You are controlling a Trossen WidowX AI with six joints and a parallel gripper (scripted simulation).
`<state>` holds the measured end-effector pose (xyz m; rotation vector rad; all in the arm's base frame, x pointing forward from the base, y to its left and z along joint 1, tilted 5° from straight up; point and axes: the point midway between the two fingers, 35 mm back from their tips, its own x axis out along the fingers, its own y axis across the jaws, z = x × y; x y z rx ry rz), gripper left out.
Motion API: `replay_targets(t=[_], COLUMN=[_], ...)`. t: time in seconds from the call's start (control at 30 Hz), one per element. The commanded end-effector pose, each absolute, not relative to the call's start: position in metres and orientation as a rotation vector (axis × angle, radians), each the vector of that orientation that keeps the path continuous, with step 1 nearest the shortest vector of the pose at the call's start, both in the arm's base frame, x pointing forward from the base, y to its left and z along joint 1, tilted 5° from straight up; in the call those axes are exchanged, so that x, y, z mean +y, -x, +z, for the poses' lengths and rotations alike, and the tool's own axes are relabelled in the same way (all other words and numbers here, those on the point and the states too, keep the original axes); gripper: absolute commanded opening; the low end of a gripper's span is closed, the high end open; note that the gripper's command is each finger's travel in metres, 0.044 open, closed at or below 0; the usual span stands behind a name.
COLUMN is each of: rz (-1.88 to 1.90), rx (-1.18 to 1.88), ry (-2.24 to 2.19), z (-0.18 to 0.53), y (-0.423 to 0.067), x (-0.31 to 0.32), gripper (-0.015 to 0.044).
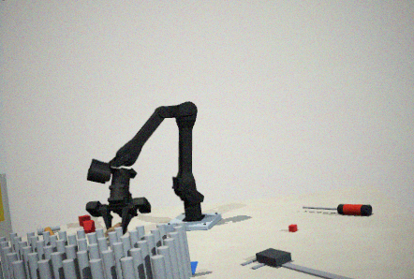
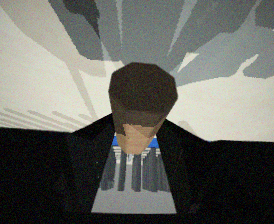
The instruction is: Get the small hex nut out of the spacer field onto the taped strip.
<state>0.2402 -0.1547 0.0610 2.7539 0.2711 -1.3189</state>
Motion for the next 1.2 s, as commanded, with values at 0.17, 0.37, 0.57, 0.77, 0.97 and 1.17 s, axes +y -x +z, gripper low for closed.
replay_targets(t=[0.17,0.37,0.57,0.77,0.97,1.17], rz=[-1.313,-1.312,-1.311,-1.311,-1.312,-1.333], rx=[0.287,0.286,0.286,0.286,0.286,0.299], ry=[-2.758,-2.757,-2.757,-2.757,-2.757,-2.751], z=[0.071,0.098,0.127,0.156,0.186,0.175], y=[-0.229,-0.232,-0.233,-0.232,-0.228,-0.230], x=[-0.155,-0.161,-0.164,-0.164,-0.161,-0.160], gripper=[0.0000,0.0000,0.0000,0.0000,0.0000,0.0000])
